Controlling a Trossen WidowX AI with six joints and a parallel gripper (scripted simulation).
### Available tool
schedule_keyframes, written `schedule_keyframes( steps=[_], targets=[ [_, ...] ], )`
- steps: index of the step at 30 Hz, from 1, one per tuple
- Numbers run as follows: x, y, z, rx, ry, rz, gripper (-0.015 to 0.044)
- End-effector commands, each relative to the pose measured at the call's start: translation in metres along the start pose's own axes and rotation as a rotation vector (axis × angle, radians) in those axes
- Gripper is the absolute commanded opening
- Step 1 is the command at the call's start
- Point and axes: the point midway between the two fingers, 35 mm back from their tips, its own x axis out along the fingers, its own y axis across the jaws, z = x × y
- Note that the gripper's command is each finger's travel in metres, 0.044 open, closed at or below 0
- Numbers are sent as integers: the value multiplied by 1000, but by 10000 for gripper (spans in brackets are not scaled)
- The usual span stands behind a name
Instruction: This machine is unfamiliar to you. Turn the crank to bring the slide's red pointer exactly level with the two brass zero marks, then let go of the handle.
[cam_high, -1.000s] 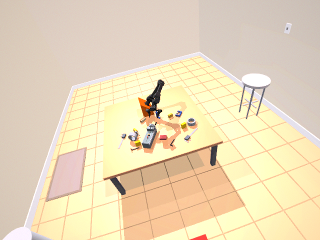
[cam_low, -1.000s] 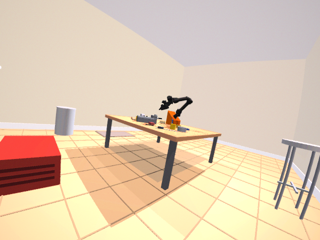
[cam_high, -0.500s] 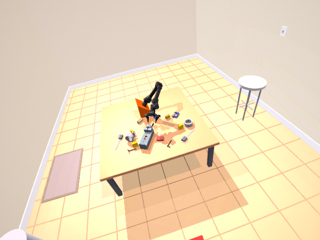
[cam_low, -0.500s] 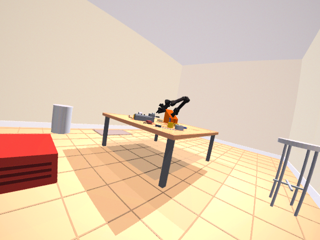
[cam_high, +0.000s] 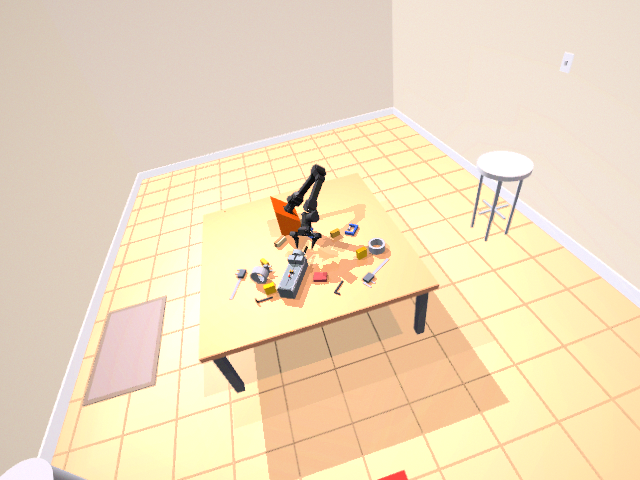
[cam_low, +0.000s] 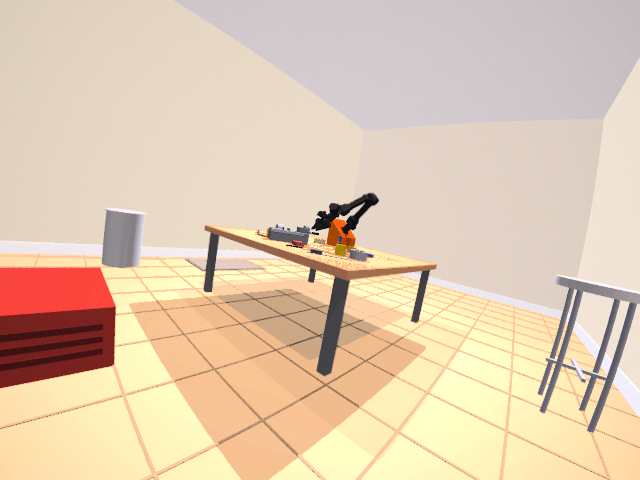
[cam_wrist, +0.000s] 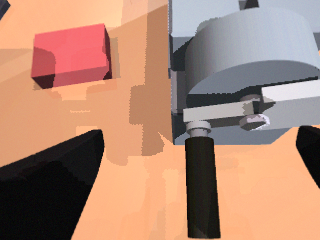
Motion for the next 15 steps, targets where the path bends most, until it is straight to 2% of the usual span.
schedule_keyframes(
  steps=[1, 15],
  targets=[
    [6, -2, -6, 4, 4, -7, 440],
    [22, -2, -23, 4, 5, -7, 440]
  ],
)
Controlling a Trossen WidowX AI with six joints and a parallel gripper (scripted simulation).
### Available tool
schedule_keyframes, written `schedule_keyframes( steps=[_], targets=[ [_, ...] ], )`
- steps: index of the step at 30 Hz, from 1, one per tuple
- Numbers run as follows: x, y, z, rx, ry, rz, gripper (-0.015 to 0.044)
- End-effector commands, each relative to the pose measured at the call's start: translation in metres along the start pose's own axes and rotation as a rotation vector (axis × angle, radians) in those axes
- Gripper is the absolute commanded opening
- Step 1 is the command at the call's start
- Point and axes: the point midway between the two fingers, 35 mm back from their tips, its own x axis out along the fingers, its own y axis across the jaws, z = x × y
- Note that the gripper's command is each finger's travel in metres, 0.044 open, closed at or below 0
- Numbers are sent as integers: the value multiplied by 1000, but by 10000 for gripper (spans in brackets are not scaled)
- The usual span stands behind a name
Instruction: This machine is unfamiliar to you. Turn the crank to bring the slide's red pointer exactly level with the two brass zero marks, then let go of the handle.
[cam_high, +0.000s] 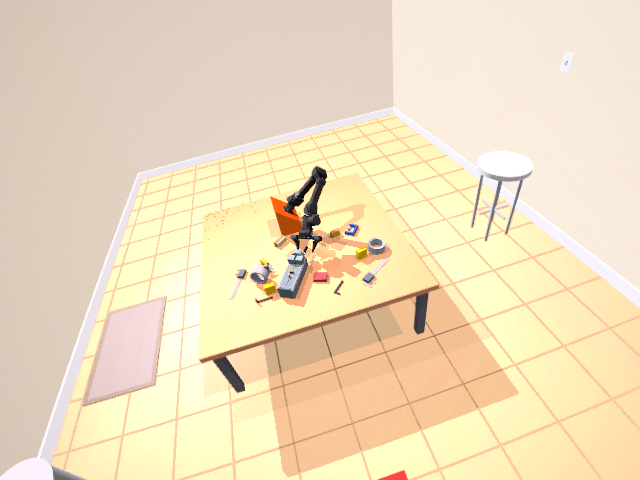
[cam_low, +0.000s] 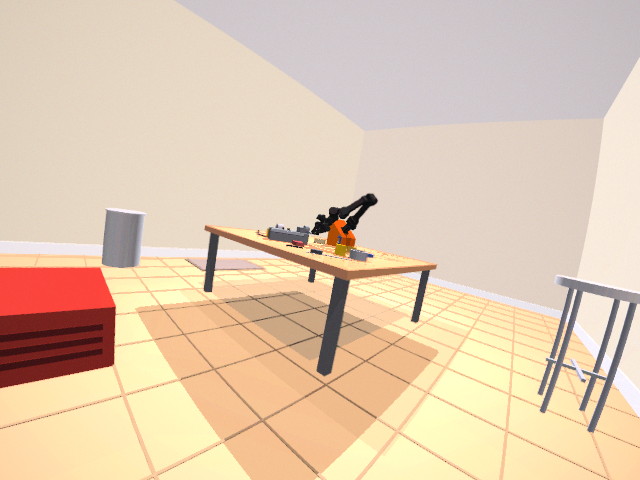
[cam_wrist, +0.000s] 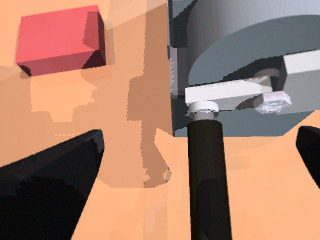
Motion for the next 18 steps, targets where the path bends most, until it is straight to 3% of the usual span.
schedule_keyframes(
  steps=[1, 12, 18],
  targets=[
    [5, -3, -7, 3, 4, -7, 440],
    [15, -3, -18, 4, 4, -6, 440],
    [15, -3, -18, 4, 4, -6, 282]
  ],
)
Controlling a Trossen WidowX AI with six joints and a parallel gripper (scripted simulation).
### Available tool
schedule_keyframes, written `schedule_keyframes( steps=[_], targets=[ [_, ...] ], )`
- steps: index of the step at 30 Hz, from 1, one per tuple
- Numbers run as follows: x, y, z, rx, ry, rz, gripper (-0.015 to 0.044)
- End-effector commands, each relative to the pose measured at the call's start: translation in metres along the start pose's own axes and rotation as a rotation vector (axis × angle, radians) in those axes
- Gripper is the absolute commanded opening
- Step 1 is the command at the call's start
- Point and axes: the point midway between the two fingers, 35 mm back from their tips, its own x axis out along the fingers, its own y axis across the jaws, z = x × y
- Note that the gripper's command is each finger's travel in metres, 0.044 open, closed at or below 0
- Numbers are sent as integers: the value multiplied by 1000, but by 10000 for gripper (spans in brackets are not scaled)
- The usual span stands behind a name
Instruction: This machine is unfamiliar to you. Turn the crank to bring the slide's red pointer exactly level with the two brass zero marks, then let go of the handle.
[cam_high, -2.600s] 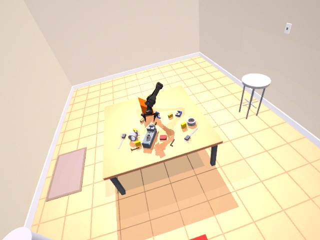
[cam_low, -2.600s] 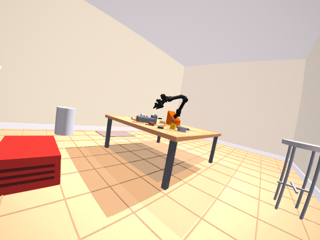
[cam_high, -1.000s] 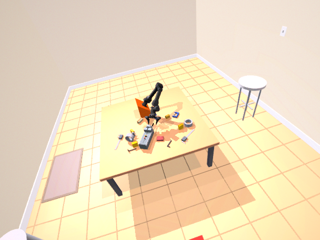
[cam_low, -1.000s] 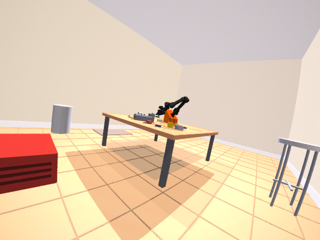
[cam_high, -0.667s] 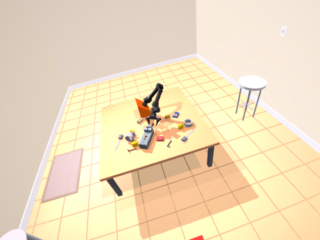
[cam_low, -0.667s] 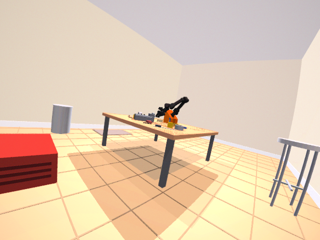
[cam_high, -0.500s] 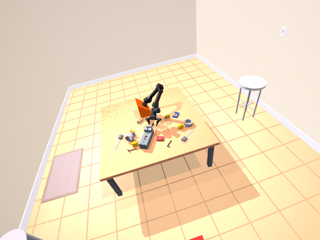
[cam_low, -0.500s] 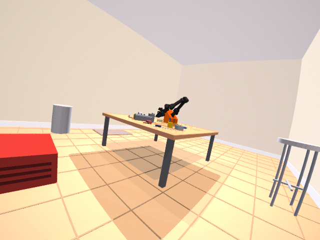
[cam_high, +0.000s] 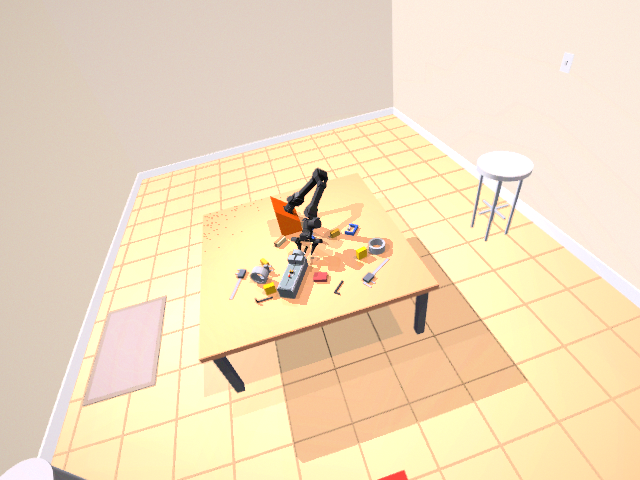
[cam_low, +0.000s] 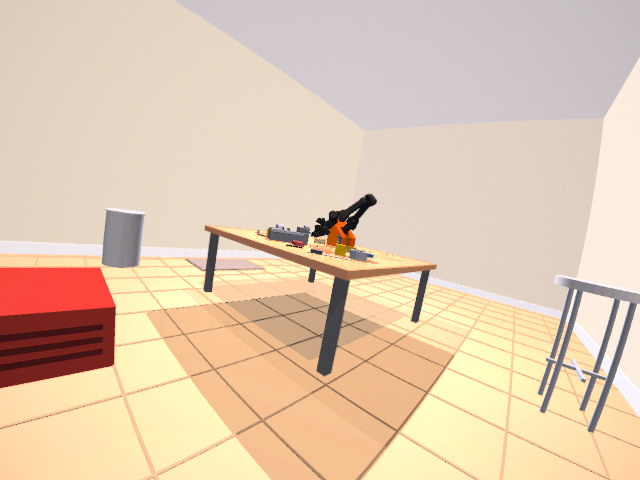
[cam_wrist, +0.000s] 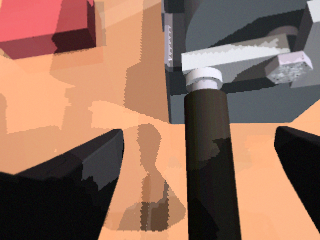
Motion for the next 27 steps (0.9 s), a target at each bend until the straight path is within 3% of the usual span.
schedule_keyframes(
  steps=[1, 11, 27],
  targets=[
    [1, -1, 0, 4, -1, -3, 256],
    [1, -1, 0, 4, -1, -3, 0],
    [-4, 1, 4, 3, -2, -3, 0]
  ],
)
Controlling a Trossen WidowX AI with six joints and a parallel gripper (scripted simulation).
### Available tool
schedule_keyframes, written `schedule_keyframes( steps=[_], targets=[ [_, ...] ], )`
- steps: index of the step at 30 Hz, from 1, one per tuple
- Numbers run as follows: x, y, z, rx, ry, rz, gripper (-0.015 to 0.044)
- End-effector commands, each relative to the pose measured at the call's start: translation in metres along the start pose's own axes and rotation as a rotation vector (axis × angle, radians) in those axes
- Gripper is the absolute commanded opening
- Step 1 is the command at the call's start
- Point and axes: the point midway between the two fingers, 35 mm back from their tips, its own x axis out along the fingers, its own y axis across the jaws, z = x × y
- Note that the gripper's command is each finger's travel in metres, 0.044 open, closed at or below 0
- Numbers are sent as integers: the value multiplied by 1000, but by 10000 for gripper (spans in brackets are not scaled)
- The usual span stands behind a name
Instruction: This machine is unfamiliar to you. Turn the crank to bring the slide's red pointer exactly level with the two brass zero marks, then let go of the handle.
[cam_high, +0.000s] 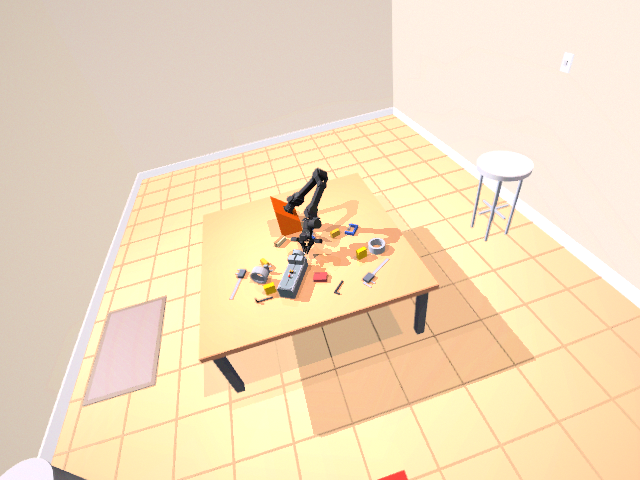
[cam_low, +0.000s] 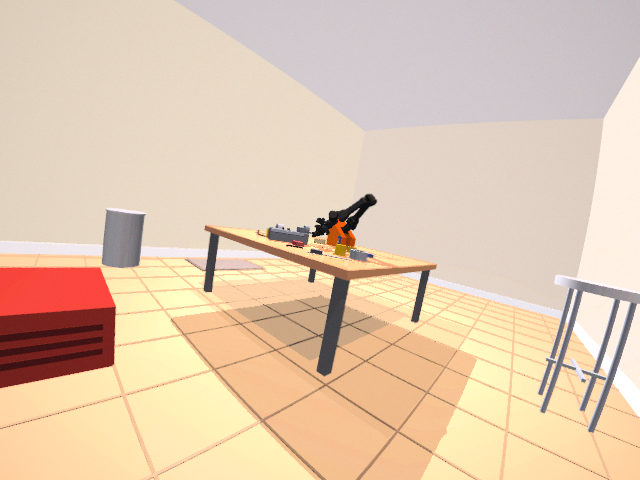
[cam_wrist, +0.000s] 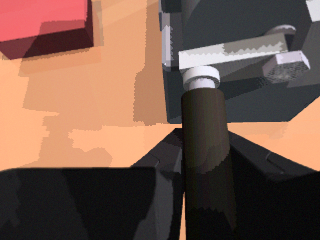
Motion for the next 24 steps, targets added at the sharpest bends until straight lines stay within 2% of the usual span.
schedule_keyframes(
  steps=[1, 24],
  targets=[
    [-5, 2, 5, 1, -5, 2, 0],
    [-25, -14, 24, 0, -5, 1, 0]
  ],
)
